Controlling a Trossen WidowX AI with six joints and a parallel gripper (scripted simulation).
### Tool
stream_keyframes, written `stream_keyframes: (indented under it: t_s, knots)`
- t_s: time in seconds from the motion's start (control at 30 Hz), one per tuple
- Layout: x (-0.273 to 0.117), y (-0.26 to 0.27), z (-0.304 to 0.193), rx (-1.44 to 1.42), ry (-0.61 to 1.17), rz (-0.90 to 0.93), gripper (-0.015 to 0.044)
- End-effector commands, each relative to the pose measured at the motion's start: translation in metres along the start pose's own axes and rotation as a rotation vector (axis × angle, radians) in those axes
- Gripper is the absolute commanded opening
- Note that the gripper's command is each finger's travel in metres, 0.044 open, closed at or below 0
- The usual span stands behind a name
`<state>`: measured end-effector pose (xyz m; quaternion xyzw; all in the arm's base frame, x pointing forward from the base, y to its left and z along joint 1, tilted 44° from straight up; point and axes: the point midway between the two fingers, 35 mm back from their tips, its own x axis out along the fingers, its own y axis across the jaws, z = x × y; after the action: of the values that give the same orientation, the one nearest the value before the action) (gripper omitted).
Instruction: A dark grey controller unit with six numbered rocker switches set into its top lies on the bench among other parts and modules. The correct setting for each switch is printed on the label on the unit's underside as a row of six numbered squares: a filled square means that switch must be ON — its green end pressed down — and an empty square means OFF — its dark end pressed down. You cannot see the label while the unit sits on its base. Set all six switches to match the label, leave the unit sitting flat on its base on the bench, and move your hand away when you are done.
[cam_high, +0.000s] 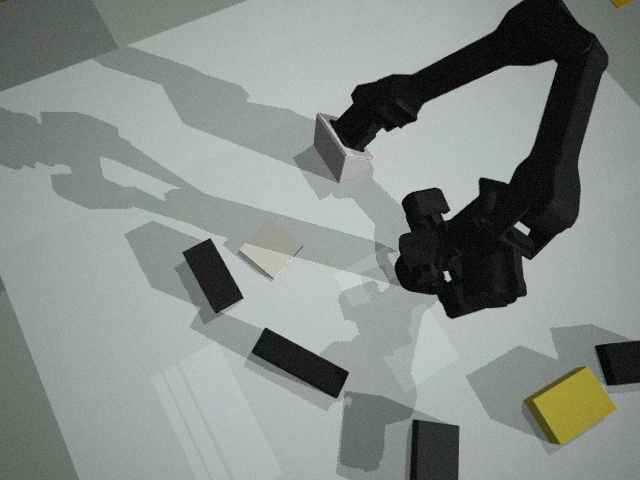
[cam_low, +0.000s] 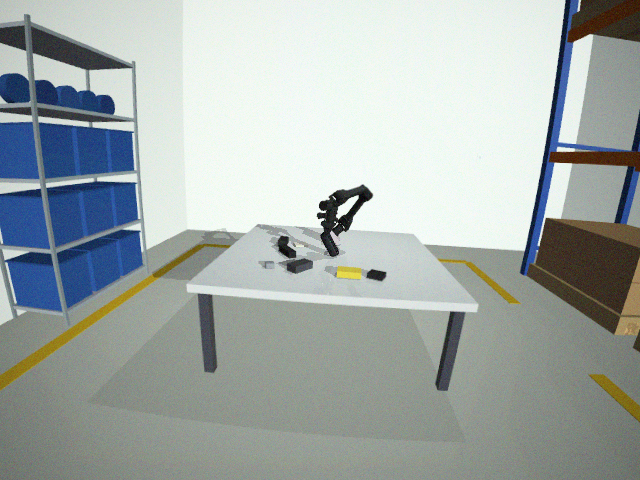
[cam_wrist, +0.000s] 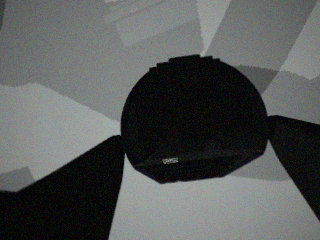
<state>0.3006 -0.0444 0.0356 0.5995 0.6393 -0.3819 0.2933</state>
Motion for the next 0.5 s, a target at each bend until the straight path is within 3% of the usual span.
stream_keyframes:
  t_s: [0.0, 0.47]
  knots:
    - [-0.003, 0.0, -0.006, 0.0, -0.003, 0.004, 0.0336]
    - [-0.007, 0.0, -0.018, 0.0, -0.032, 0.004, 0.0336]
